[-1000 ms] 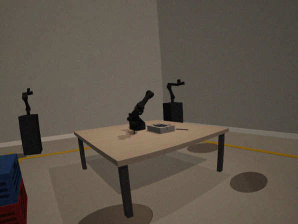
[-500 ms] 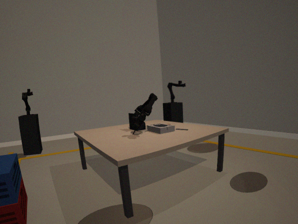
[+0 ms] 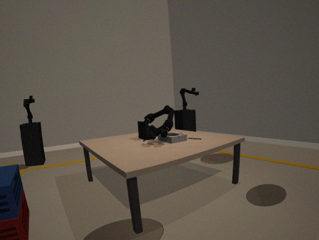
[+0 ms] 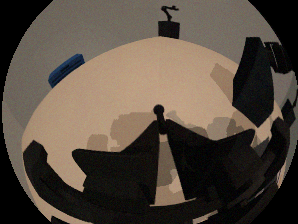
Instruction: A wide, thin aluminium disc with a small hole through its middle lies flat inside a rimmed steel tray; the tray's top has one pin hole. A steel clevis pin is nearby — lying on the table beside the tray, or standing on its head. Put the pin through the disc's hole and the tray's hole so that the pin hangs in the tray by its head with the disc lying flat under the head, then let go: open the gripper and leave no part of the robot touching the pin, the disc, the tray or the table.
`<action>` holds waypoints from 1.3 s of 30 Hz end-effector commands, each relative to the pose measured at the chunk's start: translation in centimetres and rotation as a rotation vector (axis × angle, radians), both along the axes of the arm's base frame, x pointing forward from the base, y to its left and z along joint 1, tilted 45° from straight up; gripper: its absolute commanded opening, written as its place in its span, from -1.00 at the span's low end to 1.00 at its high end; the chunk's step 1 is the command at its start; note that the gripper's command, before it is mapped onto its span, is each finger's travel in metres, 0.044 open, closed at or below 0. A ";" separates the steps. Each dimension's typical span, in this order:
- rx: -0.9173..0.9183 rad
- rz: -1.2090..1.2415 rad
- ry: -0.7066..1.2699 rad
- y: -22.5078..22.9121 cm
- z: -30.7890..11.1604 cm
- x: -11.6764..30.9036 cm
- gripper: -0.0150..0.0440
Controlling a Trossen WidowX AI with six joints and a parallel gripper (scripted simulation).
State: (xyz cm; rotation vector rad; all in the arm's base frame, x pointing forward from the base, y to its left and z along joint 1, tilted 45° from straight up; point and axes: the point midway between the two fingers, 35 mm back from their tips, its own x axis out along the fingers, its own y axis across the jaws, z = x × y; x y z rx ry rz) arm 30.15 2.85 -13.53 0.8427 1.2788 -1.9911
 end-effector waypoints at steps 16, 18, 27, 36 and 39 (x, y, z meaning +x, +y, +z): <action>-0.175 0.100 0.006 2.0 0.5 0.7 -0.49; -0.175 0.100 0.006 2.3 0.2 0.7 -0.49; -0.174 0.100 0.007 3.2 -0.8 0.5 -0.49; -0.172 0.105 0.004 3.4 -0.8 0.5 -0.22; -0.172 0.105 0.004 3.4 -0.8 0.5 0.04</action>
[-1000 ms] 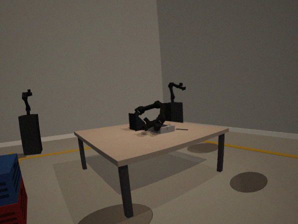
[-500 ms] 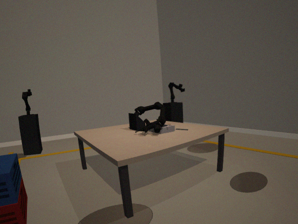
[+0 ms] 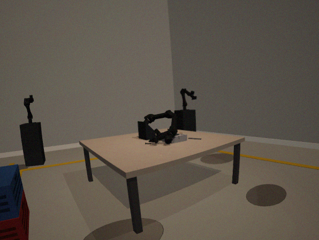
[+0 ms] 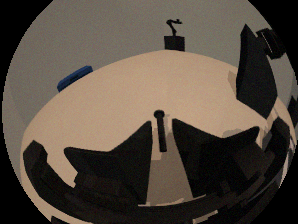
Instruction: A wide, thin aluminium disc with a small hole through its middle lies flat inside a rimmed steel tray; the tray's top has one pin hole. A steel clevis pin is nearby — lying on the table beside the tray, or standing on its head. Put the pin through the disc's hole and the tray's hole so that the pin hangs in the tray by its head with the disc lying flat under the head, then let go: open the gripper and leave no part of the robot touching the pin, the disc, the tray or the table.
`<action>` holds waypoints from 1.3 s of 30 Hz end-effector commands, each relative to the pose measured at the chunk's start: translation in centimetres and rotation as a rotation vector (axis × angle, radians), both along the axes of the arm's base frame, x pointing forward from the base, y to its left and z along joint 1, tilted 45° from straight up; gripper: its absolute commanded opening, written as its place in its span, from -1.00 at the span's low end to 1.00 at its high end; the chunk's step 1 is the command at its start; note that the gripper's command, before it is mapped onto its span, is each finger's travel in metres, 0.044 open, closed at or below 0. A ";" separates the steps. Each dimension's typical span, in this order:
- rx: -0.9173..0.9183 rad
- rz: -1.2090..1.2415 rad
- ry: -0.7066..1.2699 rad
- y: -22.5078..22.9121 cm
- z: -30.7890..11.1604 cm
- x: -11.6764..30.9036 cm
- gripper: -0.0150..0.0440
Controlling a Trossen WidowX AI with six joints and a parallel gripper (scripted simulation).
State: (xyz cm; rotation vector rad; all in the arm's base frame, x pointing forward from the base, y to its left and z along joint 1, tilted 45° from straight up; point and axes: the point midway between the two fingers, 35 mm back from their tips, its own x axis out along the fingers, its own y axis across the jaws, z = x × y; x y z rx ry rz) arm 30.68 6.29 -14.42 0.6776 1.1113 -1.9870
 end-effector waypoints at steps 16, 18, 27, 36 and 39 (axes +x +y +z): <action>0.000 0.001 0.001 0.0 0.0 0.0 0.05; 0.000 0.001 0.001 0.0 0.0 0.0 0.05; -0.004 -0.004 0.002 -2.4 2.2 0.3 0.05; 0.263 -0.207 -0.014 -4.3 1.0 -0.9 0.05; 0.501 -0.354 -0.087 -5.5 0.7 -1.5 0.05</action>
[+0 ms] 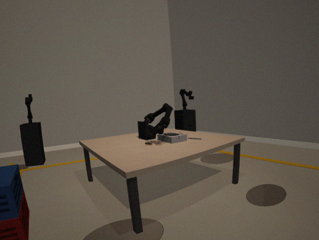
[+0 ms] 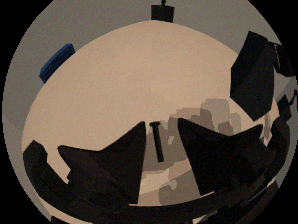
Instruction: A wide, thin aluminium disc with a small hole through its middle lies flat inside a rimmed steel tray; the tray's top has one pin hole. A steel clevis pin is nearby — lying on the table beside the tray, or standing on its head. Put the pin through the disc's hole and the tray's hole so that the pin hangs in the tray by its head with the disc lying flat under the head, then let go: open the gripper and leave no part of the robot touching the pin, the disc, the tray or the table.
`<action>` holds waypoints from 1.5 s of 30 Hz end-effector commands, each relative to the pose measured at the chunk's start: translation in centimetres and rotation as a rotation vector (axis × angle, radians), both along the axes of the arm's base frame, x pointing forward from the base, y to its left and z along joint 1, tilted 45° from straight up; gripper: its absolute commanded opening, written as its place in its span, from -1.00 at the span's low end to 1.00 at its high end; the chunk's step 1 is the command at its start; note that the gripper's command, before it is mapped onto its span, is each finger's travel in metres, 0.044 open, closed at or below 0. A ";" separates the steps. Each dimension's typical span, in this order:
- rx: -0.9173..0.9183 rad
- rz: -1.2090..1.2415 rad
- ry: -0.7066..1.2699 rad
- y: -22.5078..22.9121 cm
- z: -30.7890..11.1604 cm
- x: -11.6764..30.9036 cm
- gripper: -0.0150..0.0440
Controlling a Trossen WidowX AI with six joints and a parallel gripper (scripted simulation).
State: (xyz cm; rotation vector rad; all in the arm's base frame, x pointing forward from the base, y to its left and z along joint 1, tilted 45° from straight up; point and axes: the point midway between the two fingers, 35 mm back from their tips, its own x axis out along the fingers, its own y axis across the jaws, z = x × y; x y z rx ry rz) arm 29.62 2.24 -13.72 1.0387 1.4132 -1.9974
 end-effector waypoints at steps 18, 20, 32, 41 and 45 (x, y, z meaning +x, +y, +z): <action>0.603 -0.410 -0.401 -4.2 1.4 -0.9 0.05; 0.603 -0.410 -0.401 -4.0 1.2 -0.9 0.05; 0.604 -0.410 -0.401 -2.8 -0.2 -1.2 0.05; 0.605 -0.410 -0.400 -1.7 -1.2 -1.4 0.05; 0.605 -0.411 -0.400 -1.2 -1.7 -1.5 0.05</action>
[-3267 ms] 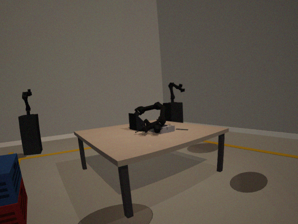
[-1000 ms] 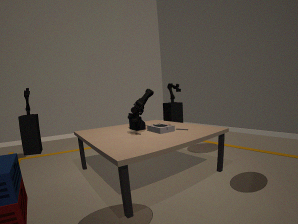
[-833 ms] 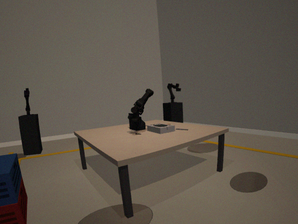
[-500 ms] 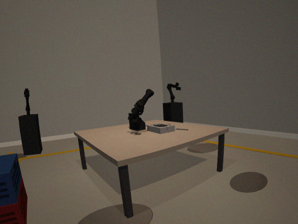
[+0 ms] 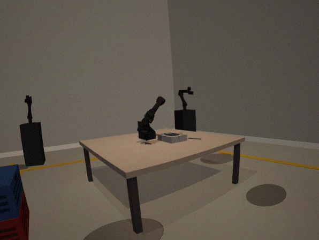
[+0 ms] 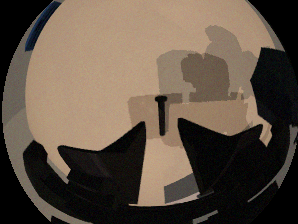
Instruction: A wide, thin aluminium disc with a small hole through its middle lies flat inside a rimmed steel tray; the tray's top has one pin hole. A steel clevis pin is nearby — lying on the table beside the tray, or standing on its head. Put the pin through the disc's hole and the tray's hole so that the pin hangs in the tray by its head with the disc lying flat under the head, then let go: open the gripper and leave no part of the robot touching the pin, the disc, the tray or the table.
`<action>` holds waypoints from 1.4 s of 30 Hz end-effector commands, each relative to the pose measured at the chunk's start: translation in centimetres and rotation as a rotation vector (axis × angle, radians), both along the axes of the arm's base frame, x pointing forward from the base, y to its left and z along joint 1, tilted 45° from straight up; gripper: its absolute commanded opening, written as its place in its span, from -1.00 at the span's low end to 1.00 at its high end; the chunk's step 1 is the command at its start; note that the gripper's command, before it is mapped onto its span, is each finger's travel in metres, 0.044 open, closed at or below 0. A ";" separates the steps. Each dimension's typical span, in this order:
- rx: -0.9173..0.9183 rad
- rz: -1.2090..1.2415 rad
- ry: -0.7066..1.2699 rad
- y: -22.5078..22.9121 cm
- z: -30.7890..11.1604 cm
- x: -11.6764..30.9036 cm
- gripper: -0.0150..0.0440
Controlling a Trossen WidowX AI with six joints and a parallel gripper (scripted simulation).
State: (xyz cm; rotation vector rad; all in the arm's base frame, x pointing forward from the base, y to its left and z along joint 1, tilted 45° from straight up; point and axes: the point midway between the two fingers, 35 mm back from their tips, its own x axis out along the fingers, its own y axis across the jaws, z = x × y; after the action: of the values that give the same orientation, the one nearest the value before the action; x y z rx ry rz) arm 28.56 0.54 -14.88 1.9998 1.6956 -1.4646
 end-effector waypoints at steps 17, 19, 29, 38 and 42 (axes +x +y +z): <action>0.008 -0.003 0.015 2.5 -2.4 -0.6 0.05; 0.009 -0.003 0.015 2.6 -2.5 -0.7 0.05; 0.009 -0.003 0.015 2.7 -2.5 -0.7 0.05; 0.009 -0.003 0.015 2.7 -2.5 -0.7 -0.33; 0.009 -0.003 0.015 2.7 -2.5 -0.7 -0.42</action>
State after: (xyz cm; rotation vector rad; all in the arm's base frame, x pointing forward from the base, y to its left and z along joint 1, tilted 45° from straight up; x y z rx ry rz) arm 28.01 3.14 -17.33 2.0016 1.7058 -1.4715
